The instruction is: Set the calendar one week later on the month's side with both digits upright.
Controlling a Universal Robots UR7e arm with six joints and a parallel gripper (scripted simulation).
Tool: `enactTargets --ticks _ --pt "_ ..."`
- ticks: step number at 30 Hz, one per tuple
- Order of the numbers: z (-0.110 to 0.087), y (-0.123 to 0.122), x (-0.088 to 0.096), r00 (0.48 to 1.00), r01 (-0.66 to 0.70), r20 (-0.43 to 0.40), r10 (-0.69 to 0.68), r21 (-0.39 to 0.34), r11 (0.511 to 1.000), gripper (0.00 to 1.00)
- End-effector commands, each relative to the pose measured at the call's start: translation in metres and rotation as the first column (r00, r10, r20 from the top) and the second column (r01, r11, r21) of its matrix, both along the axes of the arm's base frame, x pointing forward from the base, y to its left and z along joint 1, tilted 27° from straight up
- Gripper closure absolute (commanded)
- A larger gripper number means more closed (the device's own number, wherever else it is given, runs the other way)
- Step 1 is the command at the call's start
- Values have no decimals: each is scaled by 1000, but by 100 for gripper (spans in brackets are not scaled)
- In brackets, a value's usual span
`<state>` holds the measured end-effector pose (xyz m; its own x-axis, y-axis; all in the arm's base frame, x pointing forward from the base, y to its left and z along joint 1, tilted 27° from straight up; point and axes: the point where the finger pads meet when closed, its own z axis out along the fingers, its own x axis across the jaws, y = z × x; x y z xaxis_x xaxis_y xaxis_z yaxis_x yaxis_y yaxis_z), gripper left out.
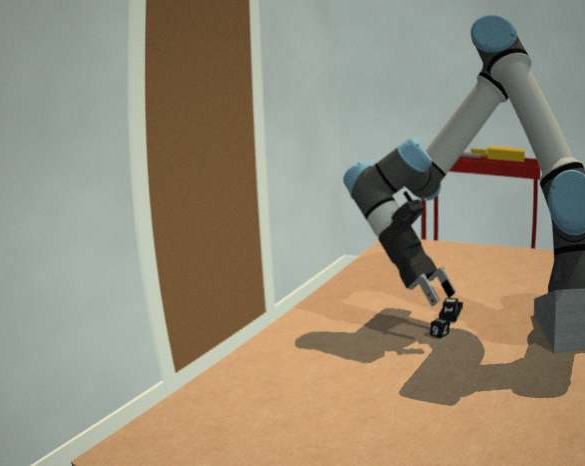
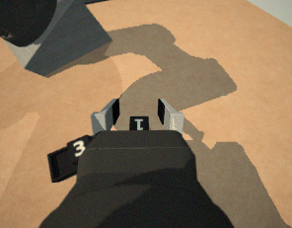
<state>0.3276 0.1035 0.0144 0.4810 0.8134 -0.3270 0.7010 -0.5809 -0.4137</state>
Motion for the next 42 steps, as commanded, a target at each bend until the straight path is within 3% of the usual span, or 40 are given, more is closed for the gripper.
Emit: enactTargets --ticks 1,11,21,34,42 --pt "0 0 0 1000 -11 24 11 -15 1000 0" --pt "1 2 -2 977 -68 191 91 -124 990 0" --pt "1 2 -2 971 -75 215 105 -141 987 0" --pt "1 3 -4 908 -110 367 204 -261 959 0" --pt "1 4 -5 896 -112 388 218 -278 954 0"
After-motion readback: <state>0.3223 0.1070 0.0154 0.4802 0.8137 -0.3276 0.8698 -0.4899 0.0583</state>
